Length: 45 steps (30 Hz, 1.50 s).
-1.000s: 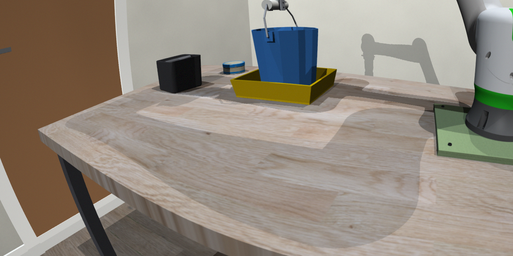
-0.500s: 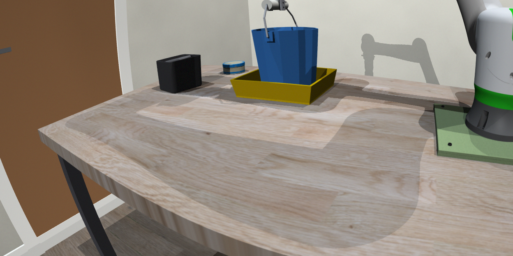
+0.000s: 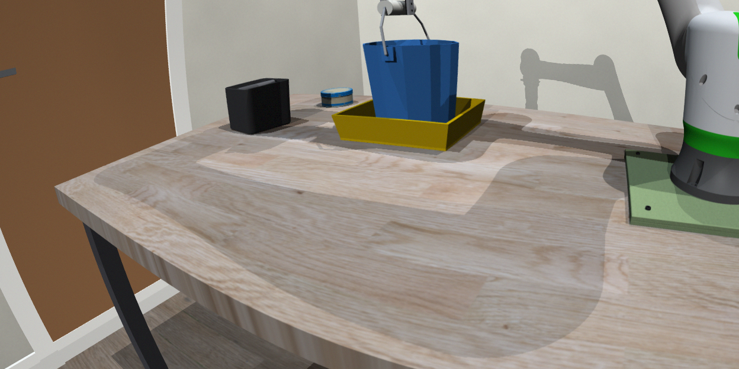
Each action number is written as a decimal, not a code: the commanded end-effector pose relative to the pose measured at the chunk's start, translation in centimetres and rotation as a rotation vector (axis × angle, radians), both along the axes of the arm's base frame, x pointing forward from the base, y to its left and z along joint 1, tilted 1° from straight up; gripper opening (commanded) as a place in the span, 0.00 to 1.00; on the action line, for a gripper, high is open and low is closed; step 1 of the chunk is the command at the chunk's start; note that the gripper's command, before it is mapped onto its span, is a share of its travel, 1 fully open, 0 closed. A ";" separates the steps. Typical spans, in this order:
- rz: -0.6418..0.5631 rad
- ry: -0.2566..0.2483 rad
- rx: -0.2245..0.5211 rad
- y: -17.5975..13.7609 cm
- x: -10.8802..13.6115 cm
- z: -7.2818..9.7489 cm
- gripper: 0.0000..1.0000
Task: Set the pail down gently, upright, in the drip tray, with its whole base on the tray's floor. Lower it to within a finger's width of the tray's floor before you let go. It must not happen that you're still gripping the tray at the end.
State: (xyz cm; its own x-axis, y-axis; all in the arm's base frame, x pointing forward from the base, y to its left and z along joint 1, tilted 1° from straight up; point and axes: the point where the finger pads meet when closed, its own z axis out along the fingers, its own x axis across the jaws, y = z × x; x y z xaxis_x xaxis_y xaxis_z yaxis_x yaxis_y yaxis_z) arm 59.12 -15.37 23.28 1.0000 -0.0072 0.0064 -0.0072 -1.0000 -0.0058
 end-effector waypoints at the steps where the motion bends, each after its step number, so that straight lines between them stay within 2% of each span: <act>1: 0.000 -0.002 -0.001 0.0 0.0 0.1 1.00; 34: 0.000 -0.002 -0.001 0.0 0.0 0.2 1.00; 45: 0.000 -0.002 -0.001 0.0 0.0 1.1 1.00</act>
State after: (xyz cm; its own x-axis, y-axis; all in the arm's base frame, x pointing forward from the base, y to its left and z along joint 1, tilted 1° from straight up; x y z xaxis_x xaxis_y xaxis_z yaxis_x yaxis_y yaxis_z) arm 59.13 -15.37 24.04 1.0000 -0.0071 0.0069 -0.0071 -1.0000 -0.0058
